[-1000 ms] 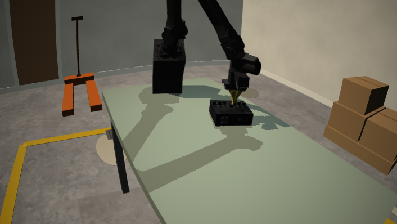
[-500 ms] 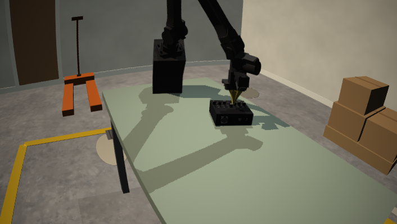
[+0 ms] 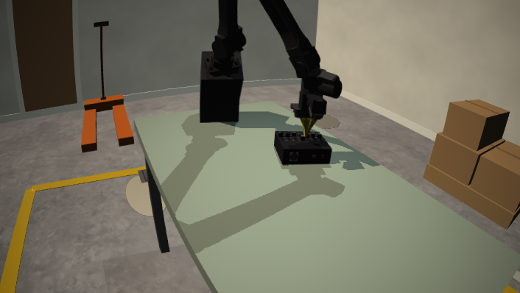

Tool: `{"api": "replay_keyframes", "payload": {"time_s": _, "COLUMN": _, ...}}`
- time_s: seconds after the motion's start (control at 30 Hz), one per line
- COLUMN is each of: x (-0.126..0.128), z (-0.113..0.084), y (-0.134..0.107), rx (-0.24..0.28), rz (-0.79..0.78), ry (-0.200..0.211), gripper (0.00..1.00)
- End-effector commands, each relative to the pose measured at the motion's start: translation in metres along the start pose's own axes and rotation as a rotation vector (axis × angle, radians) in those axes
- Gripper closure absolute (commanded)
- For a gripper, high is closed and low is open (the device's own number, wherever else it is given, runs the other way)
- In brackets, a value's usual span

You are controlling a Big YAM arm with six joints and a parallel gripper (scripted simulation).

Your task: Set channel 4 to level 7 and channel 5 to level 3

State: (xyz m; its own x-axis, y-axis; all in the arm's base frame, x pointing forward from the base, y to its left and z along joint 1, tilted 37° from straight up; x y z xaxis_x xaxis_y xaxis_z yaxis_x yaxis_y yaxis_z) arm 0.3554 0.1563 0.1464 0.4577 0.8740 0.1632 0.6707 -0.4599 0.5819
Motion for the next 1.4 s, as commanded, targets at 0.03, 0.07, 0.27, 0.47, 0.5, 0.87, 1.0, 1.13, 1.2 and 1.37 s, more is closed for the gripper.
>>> {"api": "replay_keyframes", "payload": {"time_s": 0.03, "x": 0.0016, "z": 0.0026, "y": -0.0096, "rx": 0.004, "rz": -0.007, "ry": 0.002, "gripper": 1.00}}
{"api": "replay_keyframes", "payload": {"time_s": 0.07, "x": 0.0016, "z": 0.0026, "y": -0.0096, "rx": 0.004, "rz": -0.007, "ry": 0.002, "gripper": 1.00}}
{"api": "replay_keyframes", "payload": {"time_s": 0.27, "x": 0.0016, "z": 0.0026, "y": -0.0096, "rx": 0.004, "rz": -0.007, "ry": 0.002, "gripper": 1.00}}
{"api": "replay_keyframes", "payload": {"time_s": 0.47, "x": 0.0014, "z": 0.0022, "y": -0.0117, "rx": 0.003, "rz": -0.006, "ry": 0.004, "gripper": 1.00}}
{"api": "replay_keyframes", "payload": {"time_s": 0.5, "x": 0.0011, "z": 0.0022, "y": -0.0122, "rx": 0.003, "rz": -0.006, "ry": 0.004, "gripper": 1.00}}
{"api": "replay_keyframes", "payload": {"time_s": 0.87, "x": -0.0008, "z": 0.0024, "y": -0.0145, "rx": 0.003, "rz": -0.008, "ry": 0.004, "gripper": 1.00}}
{"api": "replay_keyframes", "payload": {"time_s": 1.0, "x": -0.0010, "z": 0.0024, "y": -0.0146, "rx": 0.004, "rz": -0.008, "ry": 0.003, "gripper": 1.00}}
{"api": "replay_keyframes", "payload": {"time_s": 1.13, "x": -0.0010, "z": 0.0024, "y": -0.0146, "rx": 0.004, "rz": -0.008, "ry": 0.003, "gripper": 1.00}}
{"api": "replay_keyframes", "payload": {"time_s": 1.2, "x": -0.0010, "z": 0.0024, "y": -0.0146, "rx": 0.004, "rz": -0.008, "ry": 0.003, "gripper": 1.00}}
{"api": "replay_keyframes", "payload": {"time_s": 1.37, "x": -0.0010, "z": 0.0024, "y": -0.0146, "rx": 0.004, "rz": -0.008, "ry": 0.003, "gripper": 1.00}}
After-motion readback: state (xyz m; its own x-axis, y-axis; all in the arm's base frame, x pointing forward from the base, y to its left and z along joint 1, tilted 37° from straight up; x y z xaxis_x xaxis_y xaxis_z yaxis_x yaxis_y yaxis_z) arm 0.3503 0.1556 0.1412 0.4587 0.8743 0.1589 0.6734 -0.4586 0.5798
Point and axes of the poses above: the point where the finger pads meet when closed, its own z axis out along the fingers, its own x axis across the jaws, y = z × x, the point moved 10 cm from there along -z, back along the fingers, and after that the axes turned 12 degrees about z, right-handed, at the moved point
